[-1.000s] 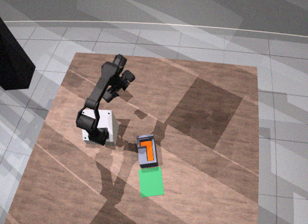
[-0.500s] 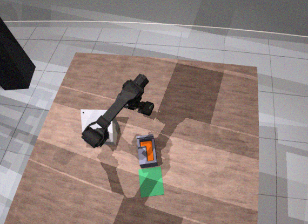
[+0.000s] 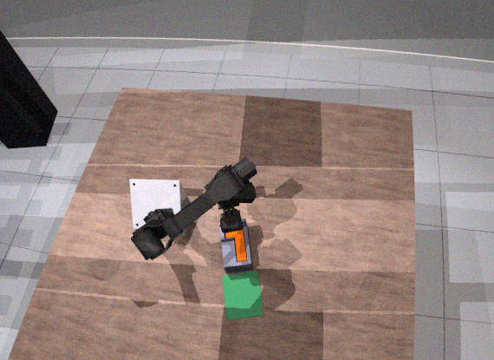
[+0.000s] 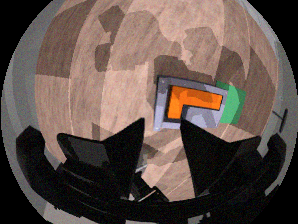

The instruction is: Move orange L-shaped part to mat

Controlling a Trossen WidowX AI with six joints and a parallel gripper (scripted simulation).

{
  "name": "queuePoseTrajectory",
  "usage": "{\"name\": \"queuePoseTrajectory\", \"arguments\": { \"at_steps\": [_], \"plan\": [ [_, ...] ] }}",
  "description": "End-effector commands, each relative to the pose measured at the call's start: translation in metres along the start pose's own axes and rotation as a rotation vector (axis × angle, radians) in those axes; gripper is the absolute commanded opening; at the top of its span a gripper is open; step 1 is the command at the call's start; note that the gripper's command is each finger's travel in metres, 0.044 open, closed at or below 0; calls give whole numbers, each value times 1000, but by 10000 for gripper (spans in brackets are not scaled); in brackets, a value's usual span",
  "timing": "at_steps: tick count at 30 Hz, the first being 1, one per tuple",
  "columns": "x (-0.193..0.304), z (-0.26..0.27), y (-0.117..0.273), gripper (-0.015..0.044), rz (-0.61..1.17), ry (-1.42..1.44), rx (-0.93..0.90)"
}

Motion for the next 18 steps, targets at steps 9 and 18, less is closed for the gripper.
{"name": "queuePoseTrajectory", "arguments": {
  "at_steps": [9, 18],
  "plan": [
    [-1, -3, -45, 180, 0, -54, 10],
    [2, -4, -77, 180, 1, -55, 14]
  ]
}}
Point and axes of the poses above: the point midway between the two fingers, 35 mm back from their tips, its own y axis back along the fingers, its own z axis across the jaws, x = y × z, the point moved 4 cm from there along y, back along the fingers, and after that the axes turned 5 degrees about y, right-handed, at the moved point
